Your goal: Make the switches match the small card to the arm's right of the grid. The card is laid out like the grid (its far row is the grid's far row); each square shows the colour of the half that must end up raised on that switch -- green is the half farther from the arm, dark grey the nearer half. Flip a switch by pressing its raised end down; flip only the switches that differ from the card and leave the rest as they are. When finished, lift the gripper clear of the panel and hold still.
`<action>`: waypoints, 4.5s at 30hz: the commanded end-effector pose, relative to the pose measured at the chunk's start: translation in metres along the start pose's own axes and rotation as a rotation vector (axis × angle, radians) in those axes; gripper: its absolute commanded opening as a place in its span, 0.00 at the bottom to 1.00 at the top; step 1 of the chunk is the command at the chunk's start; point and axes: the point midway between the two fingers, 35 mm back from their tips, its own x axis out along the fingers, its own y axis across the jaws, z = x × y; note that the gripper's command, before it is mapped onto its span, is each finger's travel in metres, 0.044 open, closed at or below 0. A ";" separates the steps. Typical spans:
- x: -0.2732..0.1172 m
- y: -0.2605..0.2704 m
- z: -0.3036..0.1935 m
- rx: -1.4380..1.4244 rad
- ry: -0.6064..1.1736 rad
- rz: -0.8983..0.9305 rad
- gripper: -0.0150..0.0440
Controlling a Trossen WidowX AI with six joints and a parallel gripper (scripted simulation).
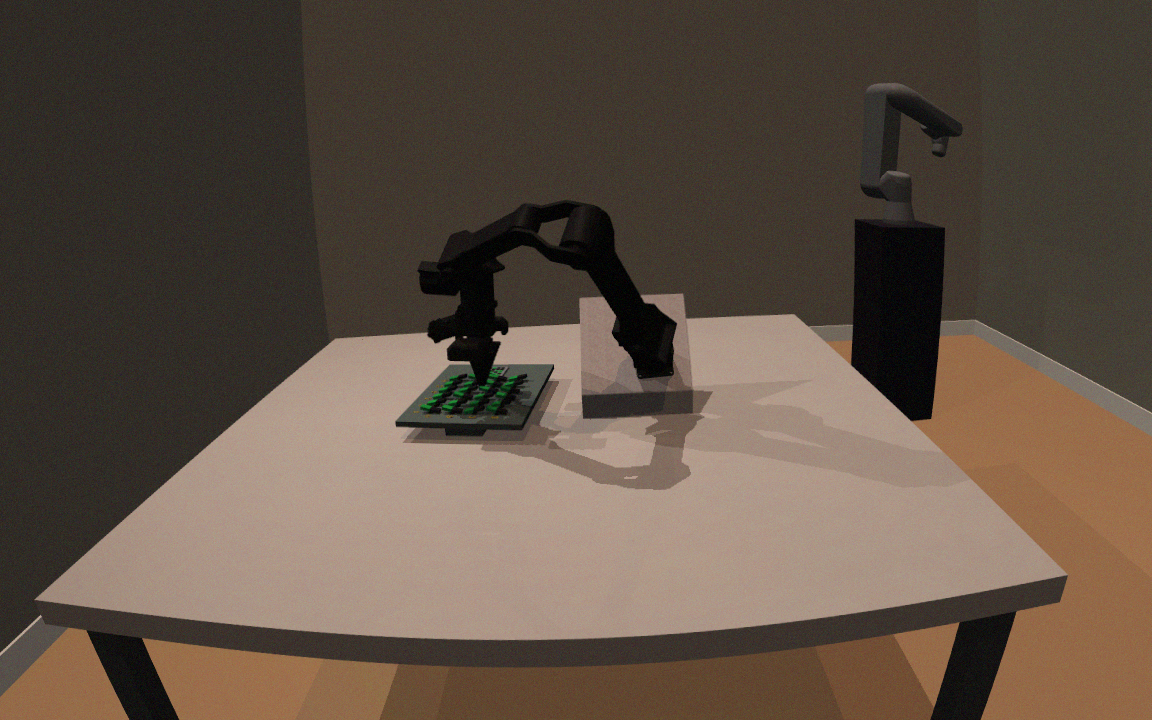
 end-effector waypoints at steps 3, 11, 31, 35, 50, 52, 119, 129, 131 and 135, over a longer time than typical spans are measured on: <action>0.010 0.001 -0.002 0.004 0.001 0.006 0.25; 0.020 0.001 -0.002 0.004 0.001 0.006 0.25; 0.024 0.001 -0.002 0.004 0.001 0.006 0.25; 0.024 0.001 -0.002 0.004 0.001 0.006 0.25; 0.026 0.001 -0.002 0.004 0.001 0.006 0.25; 0.026 0.001 -0.002 0.004 0.001 0.006 0.25; 0.001 -0.102 0.019 0.003 0.052 0.001 0.25; 0.014 -0.102 0.018 0.002 0.052 0.002 0.25; 0.017 -0.102 0.018 0.002 0.052 0.002 0.25; 0.024 -0.102 0.018 0.002 0.052 0.002 0.25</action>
